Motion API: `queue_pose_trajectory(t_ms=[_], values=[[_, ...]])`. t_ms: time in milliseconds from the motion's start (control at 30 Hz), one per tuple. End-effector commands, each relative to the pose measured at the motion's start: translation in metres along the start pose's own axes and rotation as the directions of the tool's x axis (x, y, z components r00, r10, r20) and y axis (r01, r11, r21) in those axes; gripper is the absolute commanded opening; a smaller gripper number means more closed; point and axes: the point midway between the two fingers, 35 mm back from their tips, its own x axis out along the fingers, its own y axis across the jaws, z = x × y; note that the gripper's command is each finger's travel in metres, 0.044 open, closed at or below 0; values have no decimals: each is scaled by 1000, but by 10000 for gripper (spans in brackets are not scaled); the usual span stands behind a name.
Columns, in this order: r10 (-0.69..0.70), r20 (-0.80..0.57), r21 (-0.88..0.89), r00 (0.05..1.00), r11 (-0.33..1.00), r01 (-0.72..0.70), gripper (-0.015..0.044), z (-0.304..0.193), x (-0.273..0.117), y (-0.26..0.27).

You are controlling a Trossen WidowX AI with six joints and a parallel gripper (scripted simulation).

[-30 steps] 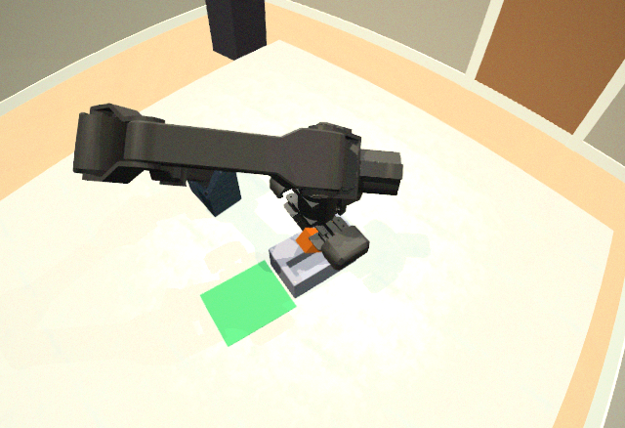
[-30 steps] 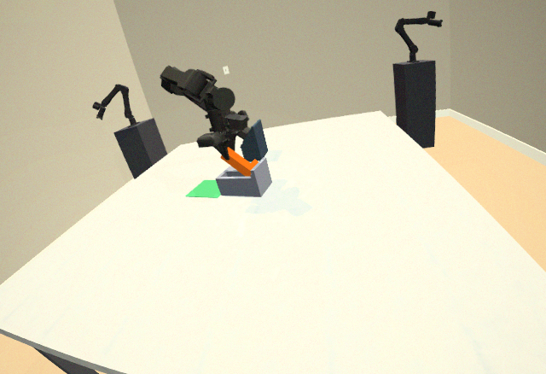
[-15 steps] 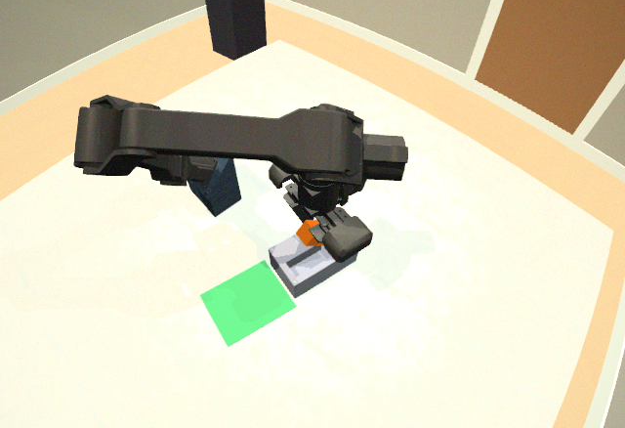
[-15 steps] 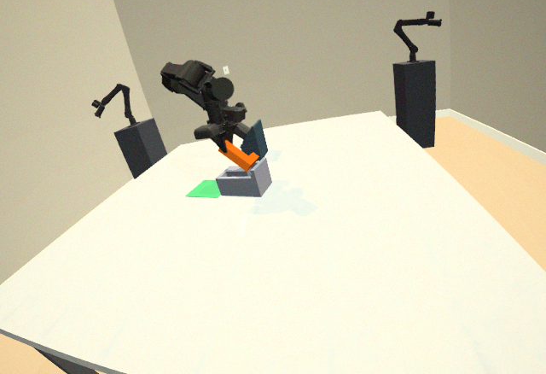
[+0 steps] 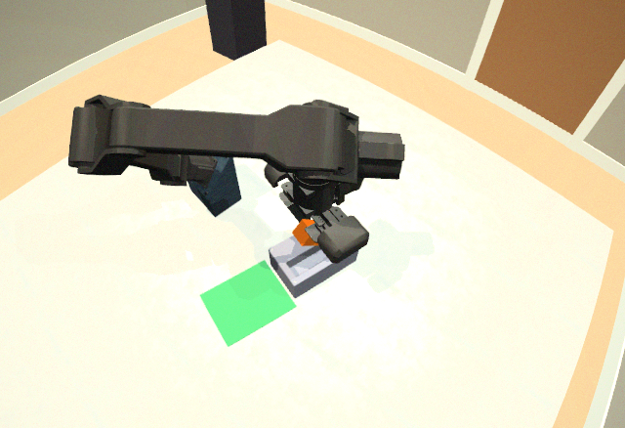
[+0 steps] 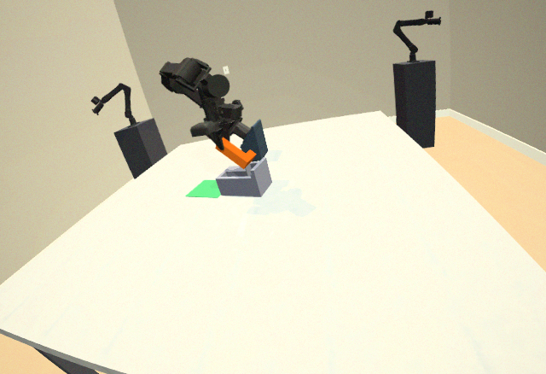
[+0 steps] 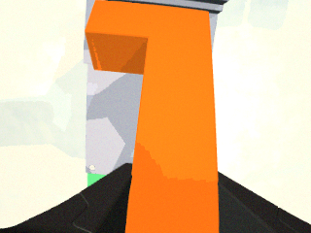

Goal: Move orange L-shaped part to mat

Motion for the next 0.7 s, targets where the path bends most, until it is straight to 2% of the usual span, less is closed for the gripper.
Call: queue_pose_trajectory(t_ms=[0,667], values=[[-1,-1,-2,1000,1000,1,0,-18,1,2],[0,-6,-4,1000,1000,0,0,-101,2,7]])
